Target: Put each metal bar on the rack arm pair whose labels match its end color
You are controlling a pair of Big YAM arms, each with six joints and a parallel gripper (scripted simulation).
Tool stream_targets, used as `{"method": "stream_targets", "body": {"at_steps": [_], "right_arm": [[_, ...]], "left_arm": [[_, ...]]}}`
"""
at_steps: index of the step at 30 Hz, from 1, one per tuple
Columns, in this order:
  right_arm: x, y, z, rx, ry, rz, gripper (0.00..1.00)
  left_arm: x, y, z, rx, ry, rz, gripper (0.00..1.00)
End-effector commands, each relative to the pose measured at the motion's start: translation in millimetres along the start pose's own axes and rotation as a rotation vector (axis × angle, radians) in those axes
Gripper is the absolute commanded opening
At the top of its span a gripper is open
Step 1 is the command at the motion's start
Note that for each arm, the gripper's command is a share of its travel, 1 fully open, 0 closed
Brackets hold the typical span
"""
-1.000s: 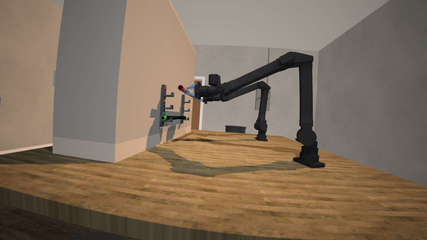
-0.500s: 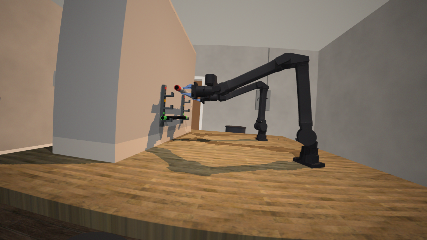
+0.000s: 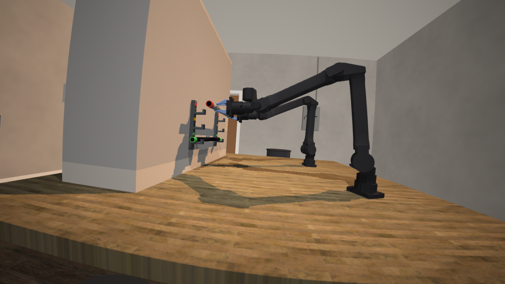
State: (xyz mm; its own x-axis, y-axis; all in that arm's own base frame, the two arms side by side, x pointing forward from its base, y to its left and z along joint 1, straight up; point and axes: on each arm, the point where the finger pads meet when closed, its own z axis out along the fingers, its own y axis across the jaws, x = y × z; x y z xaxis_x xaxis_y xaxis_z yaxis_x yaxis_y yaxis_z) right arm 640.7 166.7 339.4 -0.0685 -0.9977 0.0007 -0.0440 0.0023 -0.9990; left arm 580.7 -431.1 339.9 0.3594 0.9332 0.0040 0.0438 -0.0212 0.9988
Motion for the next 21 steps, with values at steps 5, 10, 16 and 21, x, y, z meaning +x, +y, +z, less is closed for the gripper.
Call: {"method": "stream_targets", "body": {"at_steps": [5,10,16,21], "right_arm": [[-0.9,-50.0,16.8,0.073,0.005,0.031,0.0],[-1.0,-50.9,19.7,0.073,0.005,0.031,0.0],[-1.1,-51.6,21.9,0.073,0.005,0.031,0.0],[-1.0,-51.2,23.3,0.073,0.005,0.031,0.0]], "left_arm": [[10.2,52.9,16.9,-0.081,0.022,-0.04,0.0],[10.3,53.7,19.3,-0.081,0.022,-0.04,0.0],[10.4,54.3,21.2,-0.081,0.022,-0.04,0.0],[10.3,53.8,22.3,-0.081,0.022,-0.04,0.0]]}}
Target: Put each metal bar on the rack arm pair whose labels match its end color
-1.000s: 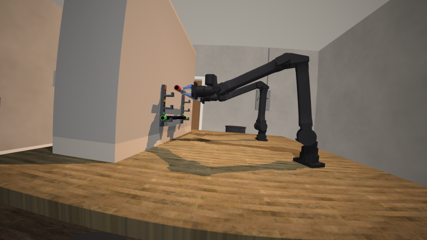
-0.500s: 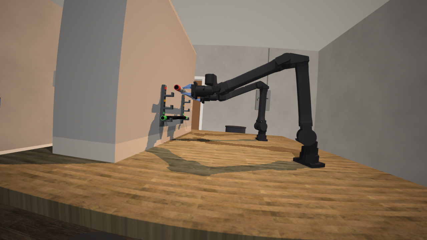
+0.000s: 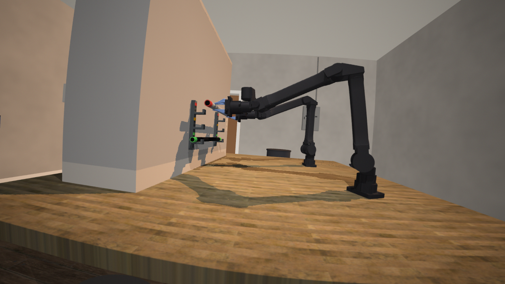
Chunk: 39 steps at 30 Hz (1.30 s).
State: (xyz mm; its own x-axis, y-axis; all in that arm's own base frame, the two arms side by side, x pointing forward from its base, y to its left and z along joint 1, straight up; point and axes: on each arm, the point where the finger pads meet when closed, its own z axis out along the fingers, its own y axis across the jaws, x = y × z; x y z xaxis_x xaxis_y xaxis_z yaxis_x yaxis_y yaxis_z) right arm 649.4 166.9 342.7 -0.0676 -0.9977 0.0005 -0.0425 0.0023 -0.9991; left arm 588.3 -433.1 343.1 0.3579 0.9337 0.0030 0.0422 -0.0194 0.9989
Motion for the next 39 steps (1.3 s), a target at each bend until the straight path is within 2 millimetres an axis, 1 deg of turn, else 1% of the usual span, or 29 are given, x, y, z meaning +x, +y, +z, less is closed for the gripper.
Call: {"method": "stream_targets", "body": {"at_steps": [1,12,39], "right_arm": [[0,-47,15,0.071,0.006,0.03,0.0],[0,-47,18,0.071,0.006,0.03,0.0],[0,-48,42,0.071,0.006,0.03,0.0]], "left_arm": [[9,50,15,-0.079,0.02,-0.039,0.0],[9,49,17,-0.079,0.02,-0.039,0.0],[9,51,41,-0.079,0.02,-0.039,0.0]]}}
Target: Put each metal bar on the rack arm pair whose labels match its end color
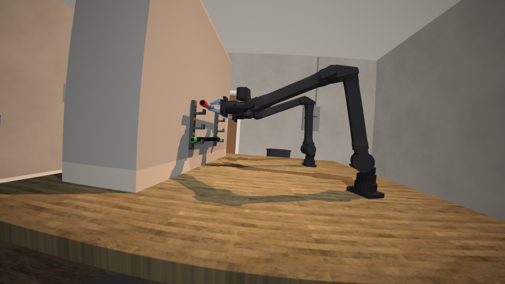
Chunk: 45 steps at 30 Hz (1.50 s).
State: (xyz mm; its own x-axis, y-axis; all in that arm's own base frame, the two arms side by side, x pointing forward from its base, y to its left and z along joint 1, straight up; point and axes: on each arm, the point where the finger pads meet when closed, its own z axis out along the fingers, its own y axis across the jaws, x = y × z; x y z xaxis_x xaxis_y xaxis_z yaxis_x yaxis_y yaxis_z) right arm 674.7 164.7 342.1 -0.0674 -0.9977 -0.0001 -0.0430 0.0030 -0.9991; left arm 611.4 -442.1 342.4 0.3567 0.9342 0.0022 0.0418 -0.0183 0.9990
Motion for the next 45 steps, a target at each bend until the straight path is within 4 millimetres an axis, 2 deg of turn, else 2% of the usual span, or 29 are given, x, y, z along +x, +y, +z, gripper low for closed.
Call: {"method": "stream_targets", "body": {"at_steps": [1,39,45], "right_arm": [[0,-48,17,0.072,0.007,0.03,0.0],[0,-50,49,0.072,0.007,0.03,0.0],[0,-48,49,0.072,0.007,0.03,0.0]], "left_arm": [[9,50,17,-0.078,0.019,-0.038,0.0],[9,52,49,-0.078,0.019,-0.038,0.0],[9,50,49,-0.078,0.019,-0.038,0.0]]}}
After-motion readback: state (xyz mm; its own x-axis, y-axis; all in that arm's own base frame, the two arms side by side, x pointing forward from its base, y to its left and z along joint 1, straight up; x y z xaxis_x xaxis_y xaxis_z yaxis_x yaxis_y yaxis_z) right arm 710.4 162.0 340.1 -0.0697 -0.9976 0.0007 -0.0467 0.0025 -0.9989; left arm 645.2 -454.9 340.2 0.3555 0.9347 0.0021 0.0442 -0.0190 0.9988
